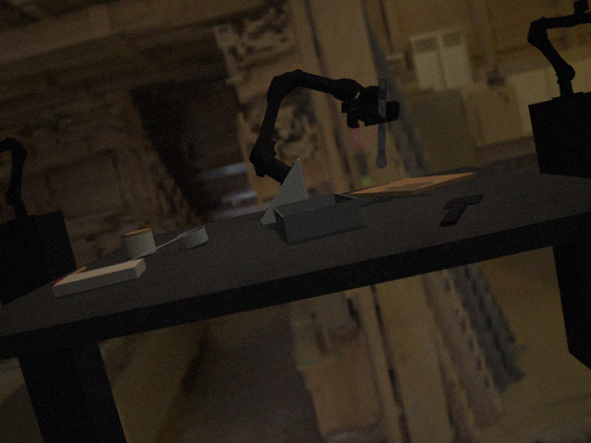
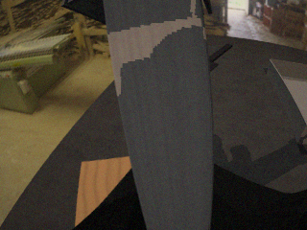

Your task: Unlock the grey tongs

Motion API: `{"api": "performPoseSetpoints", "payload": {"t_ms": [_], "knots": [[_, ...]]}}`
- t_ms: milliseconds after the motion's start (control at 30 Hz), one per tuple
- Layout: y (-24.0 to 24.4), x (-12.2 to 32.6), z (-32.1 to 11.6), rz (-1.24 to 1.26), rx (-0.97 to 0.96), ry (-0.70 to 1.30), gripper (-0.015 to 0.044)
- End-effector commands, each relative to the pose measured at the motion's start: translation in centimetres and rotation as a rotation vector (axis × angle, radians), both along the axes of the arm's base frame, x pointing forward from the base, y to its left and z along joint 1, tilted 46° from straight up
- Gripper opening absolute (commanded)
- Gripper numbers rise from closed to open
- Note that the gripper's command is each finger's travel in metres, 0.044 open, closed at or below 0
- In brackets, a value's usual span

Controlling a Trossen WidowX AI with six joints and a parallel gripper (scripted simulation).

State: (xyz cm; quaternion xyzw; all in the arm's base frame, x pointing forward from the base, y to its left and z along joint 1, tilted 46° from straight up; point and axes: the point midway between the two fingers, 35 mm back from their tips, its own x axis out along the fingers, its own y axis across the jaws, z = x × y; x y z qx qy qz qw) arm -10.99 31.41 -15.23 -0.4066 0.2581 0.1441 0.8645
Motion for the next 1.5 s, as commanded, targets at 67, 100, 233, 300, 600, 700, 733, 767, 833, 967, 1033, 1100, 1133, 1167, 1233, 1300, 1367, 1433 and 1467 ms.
{"api": "performPoseSetpoints", "payload": {"t_ms": [67, 100, 233, 300, 600, 700, 733, 767, 833, 967, 1033, 1100, 1133, 1167, 1233, 1300, 1367, 1433, 1467], "knots": [[-0.5, 1.2, -1.0, -0.115, -0.101, 0.072, -0.0150], [-0.6, 1.4, -1.3, -0.140, -0.123, 0.091, -0.0150], [-1.1, 2.2, -2.0, -0.241, -0.208, 0.170, -0.0150], [-1.3, 2.4, -2.4, -0.291, -0.248, 0.213, -0.0150], [-1.9, 3.1, -3.5, -0.507, -0.403, 0.435, -0.0150], [-2.0, 3.2, -3.7, -0.575, -0.445, 0.518, -0.0150], [-2.0, 3.2, -3.8, -0.598, -0.458, 0.547, -0.0150], [-1.9, 3.2, -3.8, -0.620, -0.470, 0.576, -0.0150], [-1.8, 3.2, -3.9, -0.664, -0.493, 0.636, -0.0150], [-1.6, 3.2, -3.9, -0.735, -0.523, 0.738, -0.0150], [-1.6, 3.2, -3.9, -0.738, -0.525, 0.744, -0.0150], [-1.6, 3.2, -3.9, -0.738, -0.525, 0.744, -0.0150], [-1.6, 3.2, -3.9, -0.738, -0.525, 0.744, -0.0150], [-1.6, 3.2, -3.9, -0.738, -0.525, 0.744, -0.0150], [-1.6, 3.2, -3.9, -0.738, -0.525, 0.744, -0.0150], [-1.6, 3.2, -3.9, -0.738, -0.525, 0.744, -0.0150], [-1.6, 3.2, -3.9, -0.738, -0.525, 0.744, -0.0150], [-1.7, 3.2, -4.1, -0.738, -0.525, 0.744, -0.0150], [-1.8, 3.2, -4.2, -0.738, -0.525, 0.744, -0.0150]]}}
